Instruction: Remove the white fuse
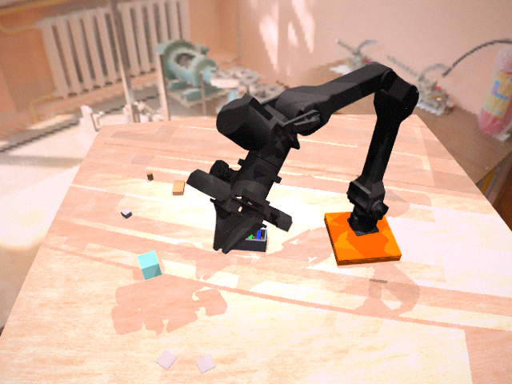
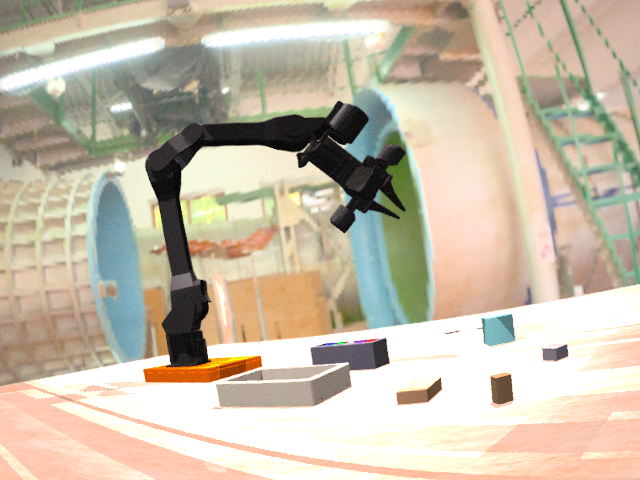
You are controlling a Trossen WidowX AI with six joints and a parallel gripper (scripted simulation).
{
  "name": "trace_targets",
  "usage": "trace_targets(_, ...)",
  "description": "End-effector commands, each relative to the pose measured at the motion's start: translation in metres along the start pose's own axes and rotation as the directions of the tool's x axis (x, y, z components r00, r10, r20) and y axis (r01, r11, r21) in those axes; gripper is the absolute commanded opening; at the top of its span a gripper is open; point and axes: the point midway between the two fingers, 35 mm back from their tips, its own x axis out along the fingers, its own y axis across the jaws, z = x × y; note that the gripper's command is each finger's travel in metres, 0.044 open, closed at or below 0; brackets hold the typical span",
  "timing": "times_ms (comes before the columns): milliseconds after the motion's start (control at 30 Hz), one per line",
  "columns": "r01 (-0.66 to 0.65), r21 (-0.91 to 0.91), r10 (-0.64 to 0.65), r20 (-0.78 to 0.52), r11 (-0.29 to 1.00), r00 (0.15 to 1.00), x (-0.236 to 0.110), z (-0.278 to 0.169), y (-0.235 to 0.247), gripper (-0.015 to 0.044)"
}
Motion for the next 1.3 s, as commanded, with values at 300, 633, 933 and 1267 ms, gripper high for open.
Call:
trace_targets(300,0.334,0.517,-0.535,0.305,0.788,0.788,-0.007,0.169,-0.128,0.0071)
trace_targets(633,0.38,0.663,-0.69,0.291,0.645,0.663,-0.029,0.202,-0.172,0.0071)
trace_targets(933,0.38,0.663,-0.69,0.291,0.645,0.663,-0.027,0.203,-0.174,0.0071)
trace_targets(1267,0.38,0.663,-0.69,0.291,0.645,0.663,-0.021,0.206,-0.18,0.0071)
